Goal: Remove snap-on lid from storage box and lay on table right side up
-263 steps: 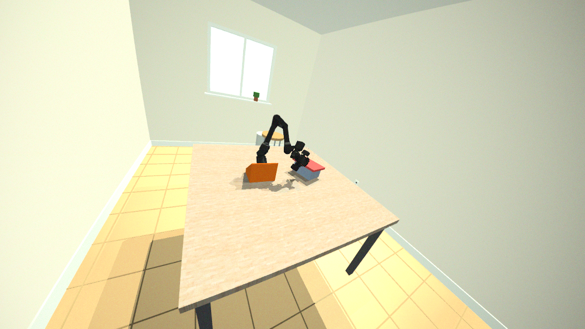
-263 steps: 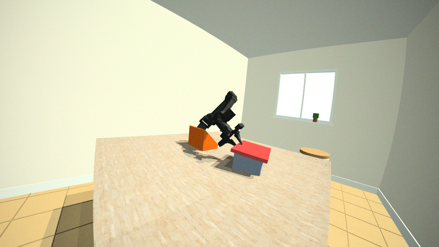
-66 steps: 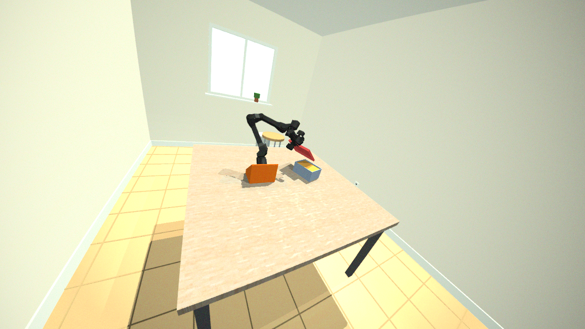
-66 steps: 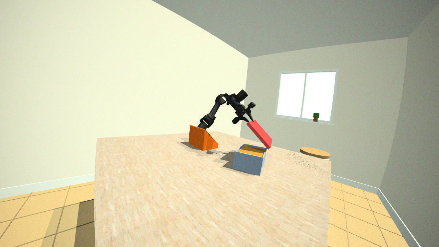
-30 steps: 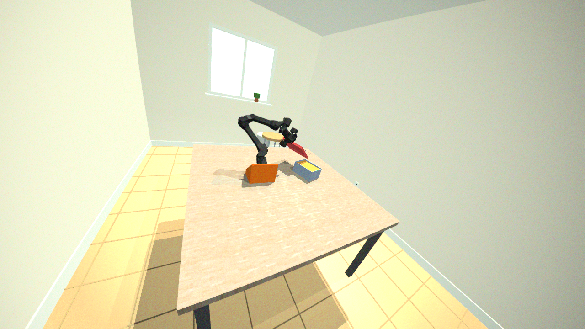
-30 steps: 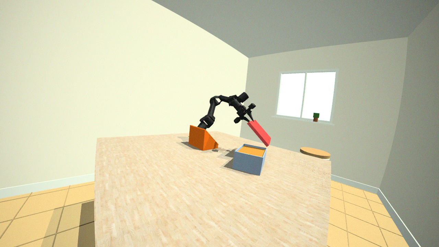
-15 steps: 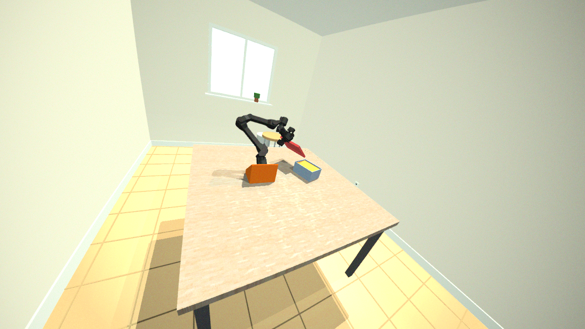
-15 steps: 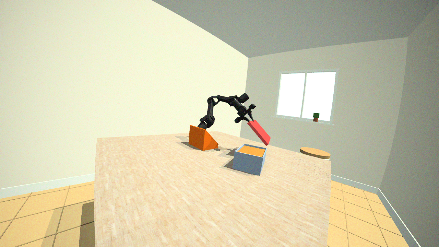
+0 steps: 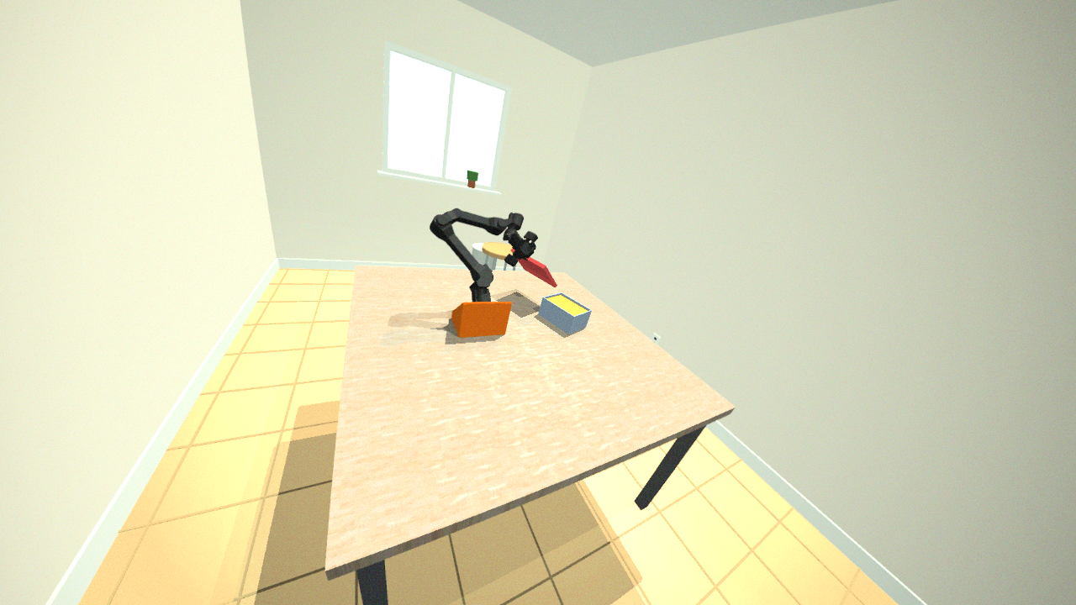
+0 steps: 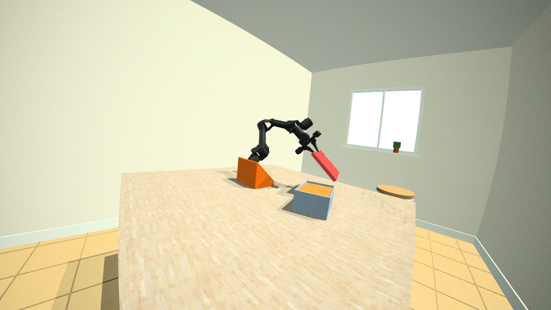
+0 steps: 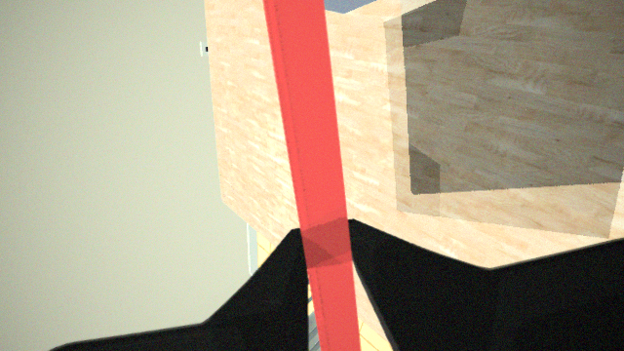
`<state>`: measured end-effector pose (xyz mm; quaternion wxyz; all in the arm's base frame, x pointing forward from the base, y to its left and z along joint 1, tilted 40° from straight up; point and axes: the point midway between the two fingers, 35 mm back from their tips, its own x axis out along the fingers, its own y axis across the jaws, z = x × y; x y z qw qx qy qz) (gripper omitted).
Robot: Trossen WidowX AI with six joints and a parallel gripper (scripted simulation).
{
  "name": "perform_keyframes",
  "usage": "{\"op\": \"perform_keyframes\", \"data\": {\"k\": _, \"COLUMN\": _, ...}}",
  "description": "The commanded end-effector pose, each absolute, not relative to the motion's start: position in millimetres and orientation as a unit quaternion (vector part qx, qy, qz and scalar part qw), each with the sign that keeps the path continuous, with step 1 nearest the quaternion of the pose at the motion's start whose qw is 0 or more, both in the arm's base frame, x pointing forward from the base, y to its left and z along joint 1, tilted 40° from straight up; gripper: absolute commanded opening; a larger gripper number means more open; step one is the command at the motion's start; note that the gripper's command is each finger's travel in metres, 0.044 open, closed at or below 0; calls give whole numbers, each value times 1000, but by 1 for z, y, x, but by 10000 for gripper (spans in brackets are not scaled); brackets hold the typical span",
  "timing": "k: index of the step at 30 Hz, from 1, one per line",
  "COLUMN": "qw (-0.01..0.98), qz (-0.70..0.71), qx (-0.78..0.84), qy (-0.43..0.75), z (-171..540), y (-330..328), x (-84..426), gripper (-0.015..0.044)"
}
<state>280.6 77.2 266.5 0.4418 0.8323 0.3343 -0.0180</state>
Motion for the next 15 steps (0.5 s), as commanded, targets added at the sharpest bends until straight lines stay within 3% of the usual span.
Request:
{"op": "perform_keyframes", "data": {"k": 1, "qw": 444, "qz": -14, "qx": 834, "qy": 327, "z": 276, "y": 80, "x": 279, "gripper": 0}}
{"op": "perform_keyframes", "data": {"k": 15, "qw": 444, "qz": -13, "qx": 834, "qy": 326, "z": 285, "y": 94, "x": 271, "gripper": 0}}
